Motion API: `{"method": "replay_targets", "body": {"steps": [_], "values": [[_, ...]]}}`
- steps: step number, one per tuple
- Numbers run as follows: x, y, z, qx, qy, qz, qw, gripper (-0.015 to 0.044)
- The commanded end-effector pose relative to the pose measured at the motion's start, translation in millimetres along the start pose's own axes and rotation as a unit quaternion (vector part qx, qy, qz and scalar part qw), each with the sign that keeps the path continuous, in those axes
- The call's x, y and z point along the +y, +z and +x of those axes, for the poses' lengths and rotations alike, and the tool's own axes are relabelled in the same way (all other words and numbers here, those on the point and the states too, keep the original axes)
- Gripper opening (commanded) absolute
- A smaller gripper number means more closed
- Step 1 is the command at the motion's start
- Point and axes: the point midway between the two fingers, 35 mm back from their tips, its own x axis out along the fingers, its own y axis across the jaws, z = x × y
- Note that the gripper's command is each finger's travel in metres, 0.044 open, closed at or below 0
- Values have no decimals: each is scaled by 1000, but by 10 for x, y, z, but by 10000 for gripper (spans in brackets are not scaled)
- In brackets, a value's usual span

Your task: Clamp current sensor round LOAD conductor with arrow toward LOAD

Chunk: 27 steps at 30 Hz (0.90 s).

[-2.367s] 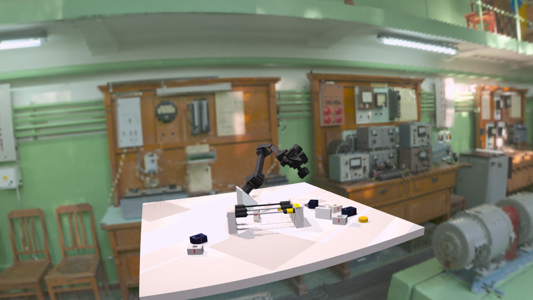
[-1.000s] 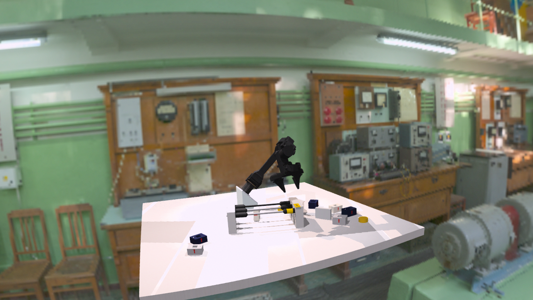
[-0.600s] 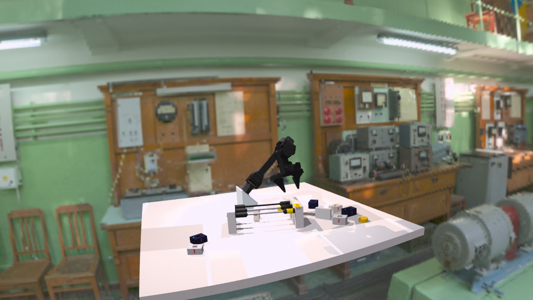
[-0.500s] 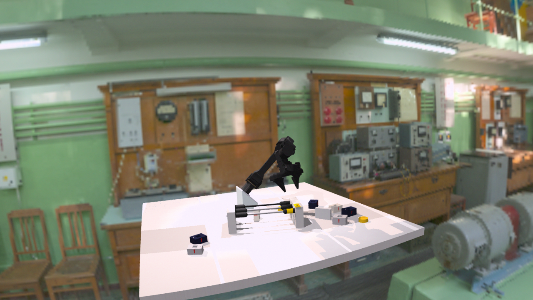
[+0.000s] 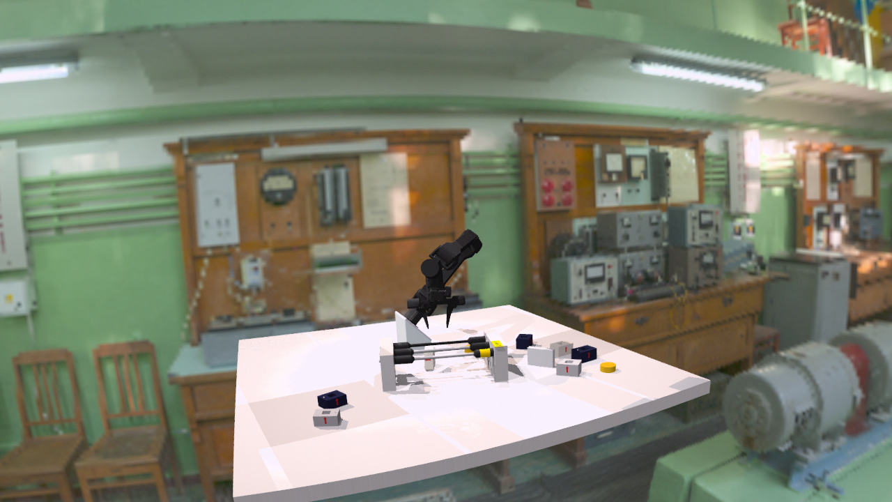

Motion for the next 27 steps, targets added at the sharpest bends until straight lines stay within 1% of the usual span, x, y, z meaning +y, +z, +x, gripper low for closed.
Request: {"method": "replay_targets", "body": {"steps": [1,9,27], "values": [[-238,-424,87,18,-19,66,997,286],[-251,-442,117,19,-20,70,997,286],[-269,-436,406,18,-21,70,997,286]]}}
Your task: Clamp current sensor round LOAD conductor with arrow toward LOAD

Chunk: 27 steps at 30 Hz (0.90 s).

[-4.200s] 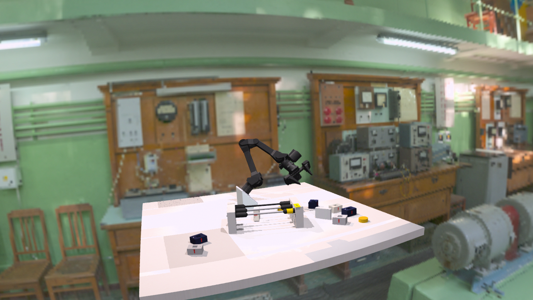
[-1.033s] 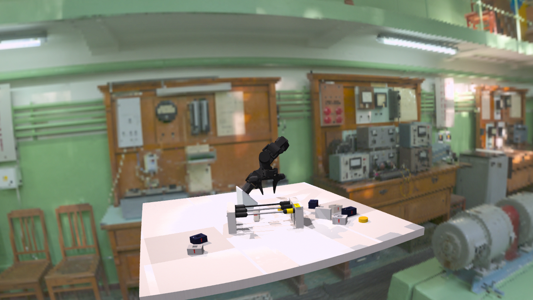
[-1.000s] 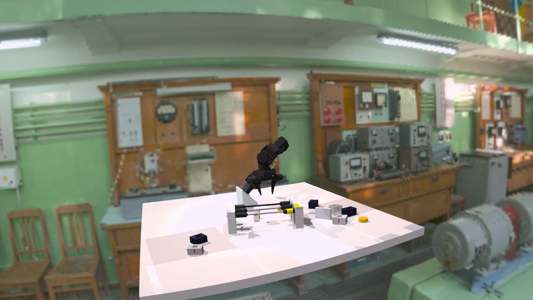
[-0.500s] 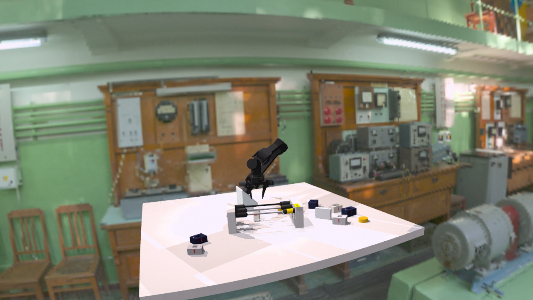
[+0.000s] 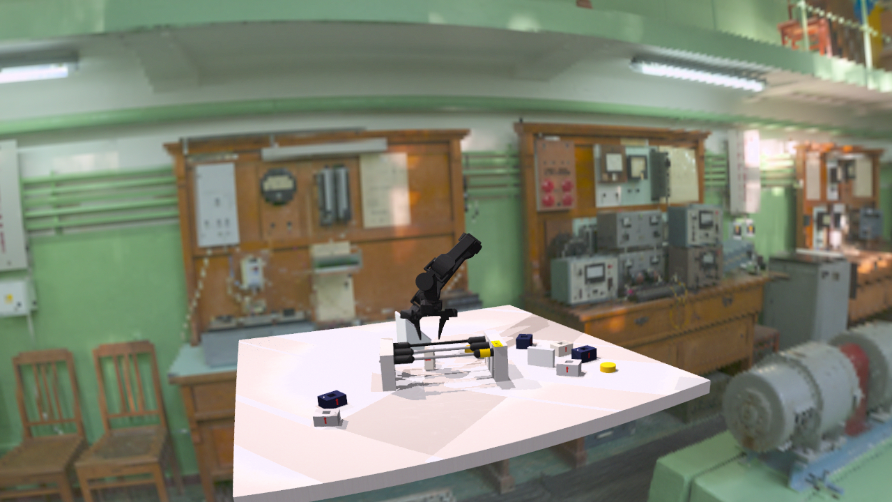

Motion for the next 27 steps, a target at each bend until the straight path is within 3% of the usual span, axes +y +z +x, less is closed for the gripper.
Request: {"method": "replay_targets", "body": {"steps": [1,20,24,27], "values": [[-9,-34,81,4,1,5,1000,286],[5,-63,351,5,4,5,1000,286],[13,-27,317,1,2,0,1000,181],[13,-27,317,1,2,0,1000,161]]}}
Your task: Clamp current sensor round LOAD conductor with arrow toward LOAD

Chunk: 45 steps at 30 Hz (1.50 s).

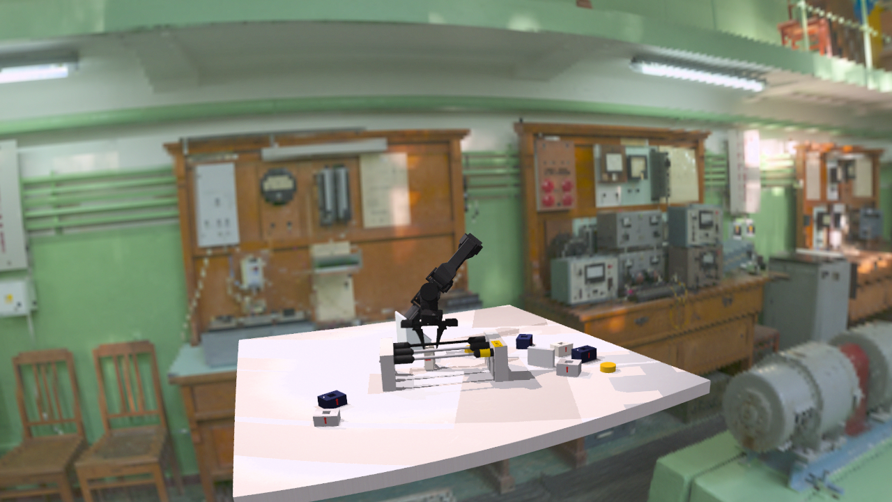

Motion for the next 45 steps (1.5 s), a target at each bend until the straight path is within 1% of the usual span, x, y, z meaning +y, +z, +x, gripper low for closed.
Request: {"method": "replay_targets", "body": {"steps": [1,11,14,15,20,30,41,45], "values": [[1,2,-3,0,0,-1,1000,154],[1,2,-3,0,0,-1,1000,88],[-6,-14,-23,3,1,4,1000,9],[-7,-17,-27,3,2,4,1000,0],[-23,-109,-62,3,1,4,1000,0],[-89,-479,-157,4,1,5,1000,0],[-93,-518,-111,4,1,5,1000,0],[-82,-484,-143,2,1,2,1000,105]]}}
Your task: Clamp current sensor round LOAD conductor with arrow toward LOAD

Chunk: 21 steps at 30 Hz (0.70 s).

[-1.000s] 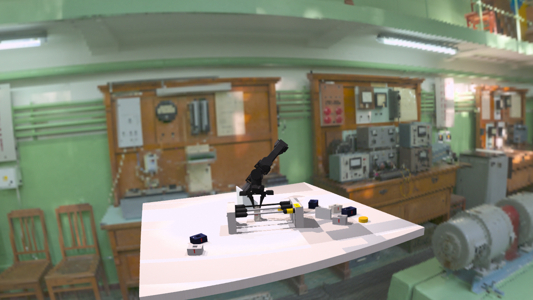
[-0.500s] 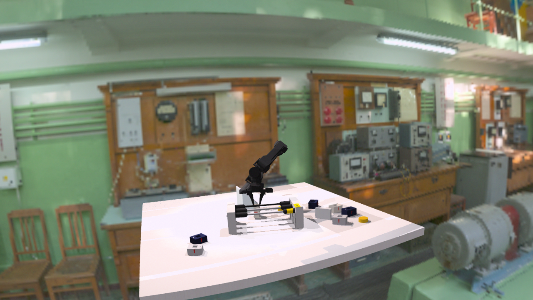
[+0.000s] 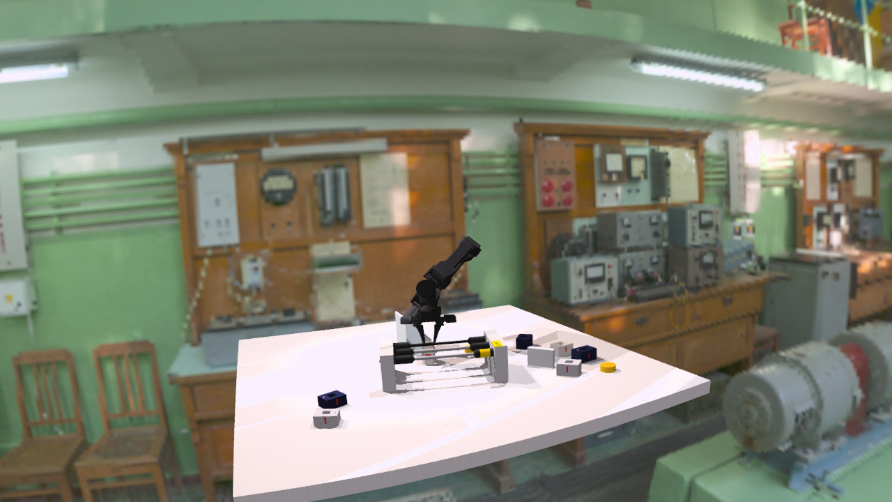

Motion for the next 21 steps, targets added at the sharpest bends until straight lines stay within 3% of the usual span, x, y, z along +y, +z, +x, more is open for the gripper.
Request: {"method": "replay_targets", "body": {"steps": [1,7,12,17,21], "values": [[1,3,-3,0,0,-1,1000,131],[1,3,-3,0,0,-1,1000,286],[-1,5,-20,0,0,0,1000,286],[-20,-14,-490,2,-2,3,1000,286],[-16,-30,-566,2,-1,4,1000,286]]}}
